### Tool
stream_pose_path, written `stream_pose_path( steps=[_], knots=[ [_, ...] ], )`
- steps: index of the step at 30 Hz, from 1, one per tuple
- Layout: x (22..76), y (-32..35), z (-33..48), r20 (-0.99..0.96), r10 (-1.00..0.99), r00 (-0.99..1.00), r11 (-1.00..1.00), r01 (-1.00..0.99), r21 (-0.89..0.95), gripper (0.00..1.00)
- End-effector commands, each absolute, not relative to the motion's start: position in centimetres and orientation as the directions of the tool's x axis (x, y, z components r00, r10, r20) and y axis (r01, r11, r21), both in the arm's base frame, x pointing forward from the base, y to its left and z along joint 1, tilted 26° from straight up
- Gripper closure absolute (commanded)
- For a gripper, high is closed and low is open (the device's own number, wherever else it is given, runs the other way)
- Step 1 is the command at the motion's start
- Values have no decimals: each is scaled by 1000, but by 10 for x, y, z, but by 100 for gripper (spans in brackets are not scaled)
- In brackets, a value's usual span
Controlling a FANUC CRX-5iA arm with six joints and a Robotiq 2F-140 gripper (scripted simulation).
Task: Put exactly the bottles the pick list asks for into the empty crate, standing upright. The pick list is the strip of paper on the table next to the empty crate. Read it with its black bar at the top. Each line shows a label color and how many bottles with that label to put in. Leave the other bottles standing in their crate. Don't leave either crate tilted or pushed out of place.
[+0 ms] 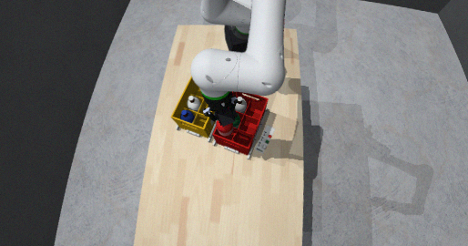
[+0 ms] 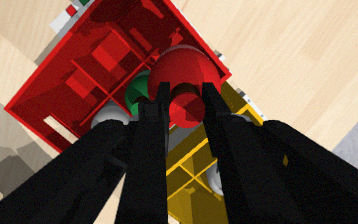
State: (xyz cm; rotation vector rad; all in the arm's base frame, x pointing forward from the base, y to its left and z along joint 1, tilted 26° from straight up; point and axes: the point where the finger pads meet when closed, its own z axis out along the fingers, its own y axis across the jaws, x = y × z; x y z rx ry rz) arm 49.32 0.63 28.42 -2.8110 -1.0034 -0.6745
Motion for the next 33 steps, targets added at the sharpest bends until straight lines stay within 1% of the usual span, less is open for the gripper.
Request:
stream_pose_path(
  steps=[1,33],
  knots=[
    [495,7,283,432,583,688,-782,619,71,90],
    [505,13,257,432,583,688,-782,619,71,90]
  ],
)
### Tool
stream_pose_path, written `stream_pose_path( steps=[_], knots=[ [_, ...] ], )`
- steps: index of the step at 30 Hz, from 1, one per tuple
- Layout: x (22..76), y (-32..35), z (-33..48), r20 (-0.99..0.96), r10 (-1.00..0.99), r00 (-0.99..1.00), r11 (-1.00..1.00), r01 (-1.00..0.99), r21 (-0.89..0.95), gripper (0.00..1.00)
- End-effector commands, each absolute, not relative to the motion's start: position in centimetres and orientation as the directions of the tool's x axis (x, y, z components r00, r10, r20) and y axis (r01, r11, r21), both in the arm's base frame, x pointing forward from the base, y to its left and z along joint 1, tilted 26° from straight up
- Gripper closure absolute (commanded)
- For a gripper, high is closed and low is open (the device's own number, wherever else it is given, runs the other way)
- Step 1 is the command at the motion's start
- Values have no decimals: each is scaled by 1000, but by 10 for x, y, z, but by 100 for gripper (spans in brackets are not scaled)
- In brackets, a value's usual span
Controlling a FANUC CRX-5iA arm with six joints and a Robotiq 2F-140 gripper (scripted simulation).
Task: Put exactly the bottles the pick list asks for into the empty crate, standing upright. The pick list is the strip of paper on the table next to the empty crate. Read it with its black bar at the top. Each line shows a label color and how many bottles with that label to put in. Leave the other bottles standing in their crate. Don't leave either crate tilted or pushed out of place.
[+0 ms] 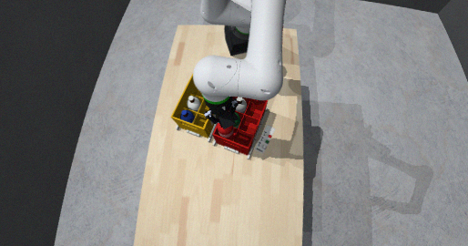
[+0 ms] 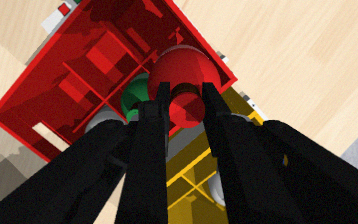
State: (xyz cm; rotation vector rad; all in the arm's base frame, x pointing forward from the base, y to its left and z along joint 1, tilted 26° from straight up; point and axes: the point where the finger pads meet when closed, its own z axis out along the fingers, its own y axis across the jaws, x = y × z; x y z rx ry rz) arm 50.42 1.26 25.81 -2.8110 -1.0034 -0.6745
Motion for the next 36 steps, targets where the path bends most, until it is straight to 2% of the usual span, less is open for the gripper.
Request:
stream_pose_path(
  steps=[1,36],
  knots=[
    [506,13,256,432,583,688,-782,619,71,90],
    [517,20,229,432,583,688,-782,619,71,90]
  ],
)
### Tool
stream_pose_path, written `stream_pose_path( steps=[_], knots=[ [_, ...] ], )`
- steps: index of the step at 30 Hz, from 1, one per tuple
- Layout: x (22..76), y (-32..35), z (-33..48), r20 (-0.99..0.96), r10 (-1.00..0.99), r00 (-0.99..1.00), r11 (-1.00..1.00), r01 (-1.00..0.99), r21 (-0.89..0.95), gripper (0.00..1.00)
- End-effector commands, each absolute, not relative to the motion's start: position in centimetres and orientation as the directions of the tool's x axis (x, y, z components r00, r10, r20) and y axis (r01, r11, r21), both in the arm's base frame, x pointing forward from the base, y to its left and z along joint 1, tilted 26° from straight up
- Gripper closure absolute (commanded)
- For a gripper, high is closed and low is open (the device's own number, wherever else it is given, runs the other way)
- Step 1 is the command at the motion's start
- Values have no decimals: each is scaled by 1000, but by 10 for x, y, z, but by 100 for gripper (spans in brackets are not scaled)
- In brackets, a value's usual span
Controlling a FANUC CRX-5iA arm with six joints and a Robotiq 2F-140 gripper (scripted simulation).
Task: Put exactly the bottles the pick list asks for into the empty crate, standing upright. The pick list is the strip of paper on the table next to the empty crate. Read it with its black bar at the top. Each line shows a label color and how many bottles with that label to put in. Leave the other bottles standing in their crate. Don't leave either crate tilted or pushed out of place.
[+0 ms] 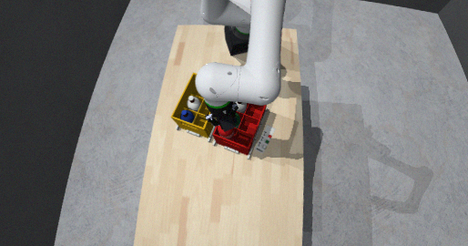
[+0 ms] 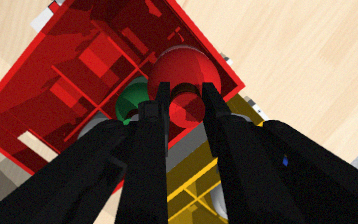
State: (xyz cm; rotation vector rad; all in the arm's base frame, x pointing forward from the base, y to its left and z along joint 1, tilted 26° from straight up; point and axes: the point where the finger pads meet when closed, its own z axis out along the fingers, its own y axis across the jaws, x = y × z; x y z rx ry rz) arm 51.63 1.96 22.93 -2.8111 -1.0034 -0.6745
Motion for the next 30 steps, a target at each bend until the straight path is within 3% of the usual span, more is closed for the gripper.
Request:
stream_pose_path(
  steps=[1,30],
  knots=[
    [518,20,228,432,583,688,-782,619,71,90],
    [527,25,205,432,583,688,-782,619,71,90]
  ],
)
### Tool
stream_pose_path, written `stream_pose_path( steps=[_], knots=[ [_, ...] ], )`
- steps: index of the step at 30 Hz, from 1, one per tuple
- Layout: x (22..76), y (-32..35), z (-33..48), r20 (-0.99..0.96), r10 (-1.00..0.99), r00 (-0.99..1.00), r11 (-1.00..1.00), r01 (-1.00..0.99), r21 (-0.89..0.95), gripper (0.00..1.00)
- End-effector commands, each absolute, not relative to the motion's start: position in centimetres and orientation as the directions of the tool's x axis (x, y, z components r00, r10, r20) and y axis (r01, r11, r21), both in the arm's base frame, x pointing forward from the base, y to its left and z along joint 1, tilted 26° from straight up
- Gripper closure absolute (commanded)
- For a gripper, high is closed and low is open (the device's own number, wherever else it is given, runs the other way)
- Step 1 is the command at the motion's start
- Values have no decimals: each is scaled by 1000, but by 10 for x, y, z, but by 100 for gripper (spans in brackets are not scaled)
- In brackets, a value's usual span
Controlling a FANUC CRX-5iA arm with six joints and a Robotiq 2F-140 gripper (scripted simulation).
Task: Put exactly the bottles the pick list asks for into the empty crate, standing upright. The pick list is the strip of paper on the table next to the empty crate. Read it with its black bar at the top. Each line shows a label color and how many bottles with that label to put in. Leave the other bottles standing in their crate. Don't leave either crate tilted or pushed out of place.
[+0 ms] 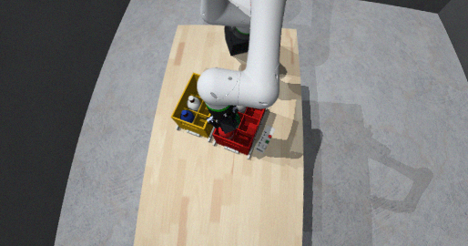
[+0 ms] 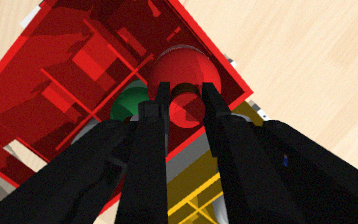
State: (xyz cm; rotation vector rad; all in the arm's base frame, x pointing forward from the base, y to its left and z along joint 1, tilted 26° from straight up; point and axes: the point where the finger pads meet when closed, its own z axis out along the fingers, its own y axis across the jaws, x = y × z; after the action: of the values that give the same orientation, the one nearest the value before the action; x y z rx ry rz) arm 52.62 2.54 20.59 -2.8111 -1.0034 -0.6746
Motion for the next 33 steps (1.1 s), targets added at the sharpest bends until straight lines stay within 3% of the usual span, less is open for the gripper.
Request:
stream_pose_path(
  steps=[1,33],
  knots=[
    [528,26,204,432,583,688,-782,619,71,90],
    [538,32,179,432,583,688,-782,619,71,90]
  ],
)
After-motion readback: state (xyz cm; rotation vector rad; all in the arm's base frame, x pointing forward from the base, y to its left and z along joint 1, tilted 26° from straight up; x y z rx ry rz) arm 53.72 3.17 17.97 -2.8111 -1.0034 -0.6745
